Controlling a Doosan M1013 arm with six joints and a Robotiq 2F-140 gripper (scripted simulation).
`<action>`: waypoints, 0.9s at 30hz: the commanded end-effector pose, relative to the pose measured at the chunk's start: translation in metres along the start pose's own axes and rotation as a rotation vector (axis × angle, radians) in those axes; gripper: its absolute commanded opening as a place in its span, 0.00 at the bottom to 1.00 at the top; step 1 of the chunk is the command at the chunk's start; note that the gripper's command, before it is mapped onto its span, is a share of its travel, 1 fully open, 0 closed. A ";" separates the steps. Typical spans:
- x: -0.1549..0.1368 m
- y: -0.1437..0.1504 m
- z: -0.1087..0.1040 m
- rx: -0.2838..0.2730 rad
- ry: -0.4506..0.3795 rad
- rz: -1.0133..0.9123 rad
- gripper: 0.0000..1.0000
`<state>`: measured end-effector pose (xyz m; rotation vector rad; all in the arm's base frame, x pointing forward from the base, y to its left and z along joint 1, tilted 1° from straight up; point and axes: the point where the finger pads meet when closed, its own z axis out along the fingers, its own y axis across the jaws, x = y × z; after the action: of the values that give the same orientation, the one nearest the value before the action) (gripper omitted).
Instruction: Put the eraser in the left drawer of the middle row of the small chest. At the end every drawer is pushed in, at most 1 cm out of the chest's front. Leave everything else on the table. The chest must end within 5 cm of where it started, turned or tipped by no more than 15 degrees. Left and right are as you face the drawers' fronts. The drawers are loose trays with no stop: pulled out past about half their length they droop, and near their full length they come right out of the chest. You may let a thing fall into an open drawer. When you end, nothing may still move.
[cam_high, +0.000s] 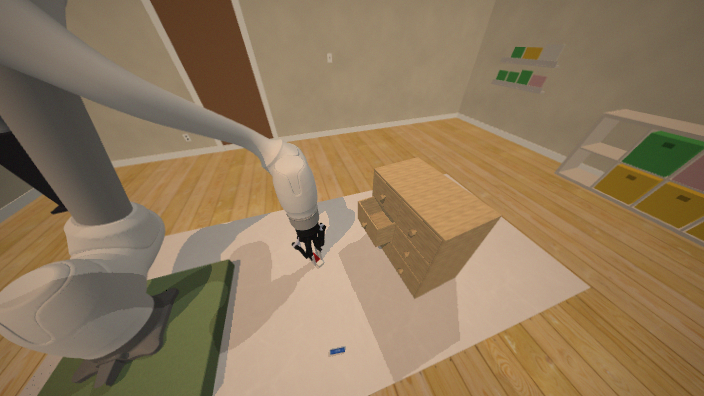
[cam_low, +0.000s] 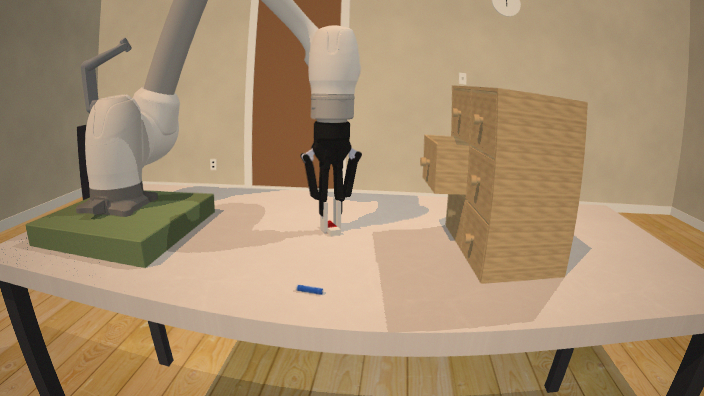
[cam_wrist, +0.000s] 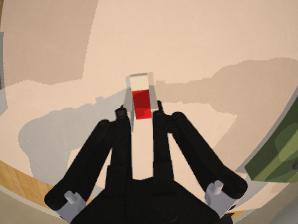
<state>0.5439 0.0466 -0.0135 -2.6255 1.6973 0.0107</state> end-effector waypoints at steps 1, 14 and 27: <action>-0.002 0.001 0.002 -0.002 0.000 0.000 0.11; -0.002 0.001 -0.009 -0.002 0.000 0.000 0.11; -0.002 0.001 -0.098 -0.002 0.000 0.000 0.11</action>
<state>0.5420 0.0475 0.0712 -2.6242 1.6946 0.0127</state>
